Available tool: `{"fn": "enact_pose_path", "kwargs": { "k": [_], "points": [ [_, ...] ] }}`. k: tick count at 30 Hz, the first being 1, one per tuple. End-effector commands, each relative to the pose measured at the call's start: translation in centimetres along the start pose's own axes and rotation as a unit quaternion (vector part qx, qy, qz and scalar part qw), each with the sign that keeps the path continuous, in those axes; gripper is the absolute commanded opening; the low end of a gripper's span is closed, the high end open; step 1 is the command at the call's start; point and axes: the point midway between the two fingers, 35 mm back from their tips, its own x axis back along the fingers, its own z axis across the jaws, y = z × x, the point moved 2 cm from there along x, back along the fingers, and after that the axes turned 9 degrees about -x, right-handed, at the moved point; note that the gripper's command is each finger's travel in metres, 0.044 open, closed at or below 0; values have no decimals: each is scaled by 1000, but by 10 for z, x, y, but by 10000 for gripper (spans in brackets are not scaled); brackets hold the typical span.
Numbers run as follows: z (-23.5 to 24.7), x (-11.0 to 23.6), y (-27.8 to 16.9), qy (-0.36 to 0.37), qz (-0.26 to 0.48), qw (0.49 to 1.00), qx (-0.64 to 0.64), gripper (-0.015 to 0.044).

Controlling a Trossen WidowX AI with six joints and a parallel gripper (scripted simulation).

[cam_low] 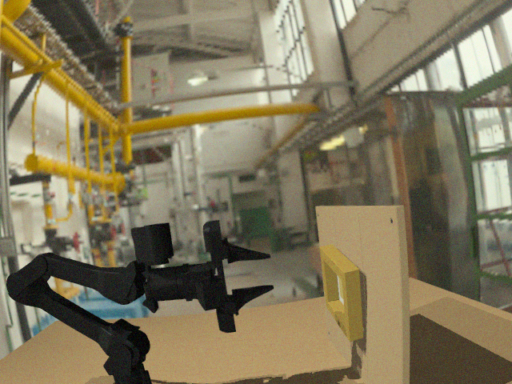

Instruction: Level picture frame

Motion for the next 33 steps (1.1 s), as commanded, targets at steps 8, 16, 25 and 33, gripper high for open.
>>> {"fn": "enact_pose_path", "kwargs": {
  "k": [8, 16, 25, 33],
  "points": [
    [-1, 0, 1, 0, -3, 1000, 3, 260],
    [4, -20, 1, 1, -3, 1000, 3, 260],
    [-1, -79, 2, 2, -3, 1000, 3, 260],
    [-1, -80, 2, 2, -3, 1000, 3, 260]
  ]
}}
